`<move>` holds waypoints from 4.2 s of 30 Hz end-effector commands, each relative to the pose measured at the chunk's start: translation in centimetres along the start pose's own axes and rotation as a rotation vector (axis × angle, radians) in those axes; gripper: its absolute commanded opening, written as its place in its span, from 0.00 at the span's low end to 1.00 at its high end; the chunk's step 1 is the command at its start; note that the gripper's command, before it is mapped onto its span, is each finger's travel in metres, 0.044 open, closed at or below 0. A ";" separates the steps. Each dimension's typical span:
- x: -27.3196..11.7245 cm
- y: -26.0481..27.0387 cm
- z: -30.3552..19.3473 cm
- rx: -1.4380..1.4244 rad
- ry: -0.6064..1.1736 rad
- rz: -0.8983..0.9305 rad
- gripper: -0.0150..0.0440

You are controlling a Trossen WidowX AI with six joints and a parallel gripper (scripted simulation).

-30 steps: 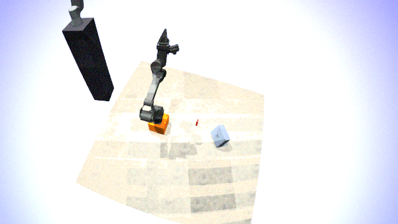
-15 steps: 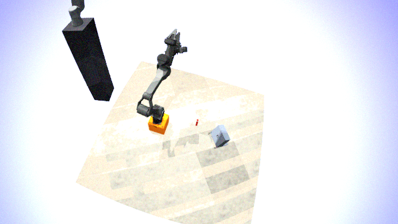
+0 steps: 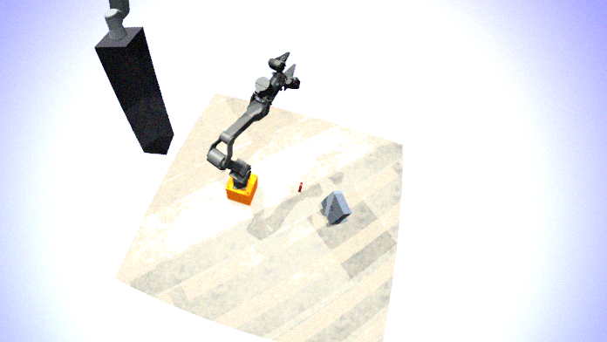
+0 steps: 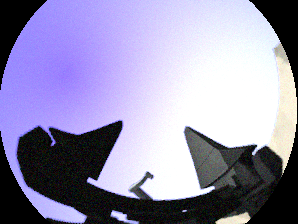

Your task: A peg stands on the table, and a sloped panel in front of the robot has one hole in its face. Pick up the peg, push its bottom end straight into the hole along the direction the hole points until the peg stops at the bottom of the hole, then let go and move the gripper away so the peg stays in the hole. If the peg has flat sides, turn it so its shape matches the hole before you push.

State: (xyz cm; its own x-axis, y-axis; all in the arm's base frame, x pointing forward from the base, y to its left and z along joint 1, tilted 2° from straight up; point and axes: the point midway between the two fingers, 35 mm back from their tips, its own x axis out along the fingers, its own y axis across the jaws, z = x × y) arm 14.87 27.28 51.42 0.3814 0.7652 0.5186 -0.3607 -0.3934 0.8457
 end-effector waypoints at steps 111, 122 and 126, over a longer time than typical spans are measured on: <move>-37.9 -41.2 17.7 -0.188 0.547 -2.003 1.00; -38.2 -41.8 17.5 -0.184 0.545 -2.000 0.87; -38.2 -41.8 17.5 -0.184 0.545 -2.000 0.69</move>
State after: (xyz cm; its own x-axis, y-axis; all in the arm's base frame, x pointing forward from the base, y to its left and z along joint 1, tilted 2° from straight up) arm 30.31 5.58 -1.53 0.0470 0.0305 -0.9984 0.0611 0.9976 0.0333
